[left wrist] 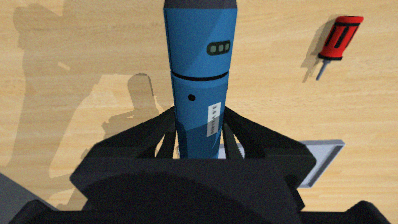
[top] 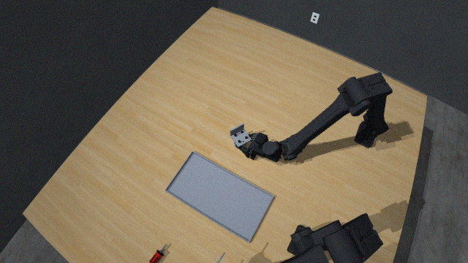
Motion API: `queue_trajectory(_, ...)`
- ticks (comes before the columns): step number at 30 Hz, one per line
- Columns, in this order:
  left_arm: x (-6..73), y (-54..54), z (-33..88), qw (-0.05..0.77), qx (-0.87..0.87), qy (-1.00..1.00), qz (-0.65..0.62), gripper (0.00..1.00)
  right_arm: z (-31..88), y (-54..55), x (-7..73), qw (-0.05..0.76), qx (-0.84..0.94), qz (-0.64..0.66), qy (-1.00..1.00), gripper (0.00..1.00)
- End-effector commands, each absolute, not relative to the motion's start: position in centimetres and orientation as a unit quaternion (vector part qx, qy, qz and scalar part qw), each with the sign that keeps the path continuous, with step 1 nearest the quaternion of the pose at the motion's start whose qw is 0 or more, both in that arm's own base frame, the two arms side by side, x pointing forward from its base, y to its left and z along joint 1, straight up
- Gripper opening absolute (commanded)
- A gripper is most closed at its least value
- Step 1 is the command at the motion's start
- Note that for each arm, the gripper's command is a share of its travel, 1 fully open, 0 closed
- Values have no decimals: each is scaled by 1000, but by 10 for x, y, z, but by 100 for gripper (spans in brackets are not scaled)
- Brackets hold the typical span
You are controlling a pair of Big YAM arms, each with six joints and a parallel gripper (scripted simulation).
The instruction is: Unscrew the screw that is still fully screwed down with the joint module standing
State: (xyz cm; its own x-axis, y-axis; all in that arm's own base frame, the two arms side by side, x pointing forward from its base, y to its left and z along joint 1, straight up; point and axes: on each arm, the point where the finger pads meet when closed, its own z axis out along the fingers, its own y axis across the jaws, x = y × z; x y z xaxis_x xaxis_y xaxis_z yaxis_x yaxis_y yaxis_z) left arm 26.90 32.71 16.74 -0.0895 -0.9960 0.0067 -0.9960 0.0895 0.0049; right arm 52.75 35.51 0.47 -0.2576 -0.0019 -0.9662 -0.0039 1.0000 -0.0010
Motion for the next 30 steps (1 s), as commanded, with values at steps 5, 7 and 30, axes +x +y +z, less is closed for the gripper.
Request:
queue_trajectory(5,279,345,211,-43,679,-733,-8,42,4,363,537,613,1,6,790,59)
queue_trajectory(7,279,345,212,-43,679,-733,-8,42,4,363,537,613,1,6,790,59)
queue_trajectory(30,279,346,213,-45,678,-734,-8,42,4,363,537,613,1,6,790,59)
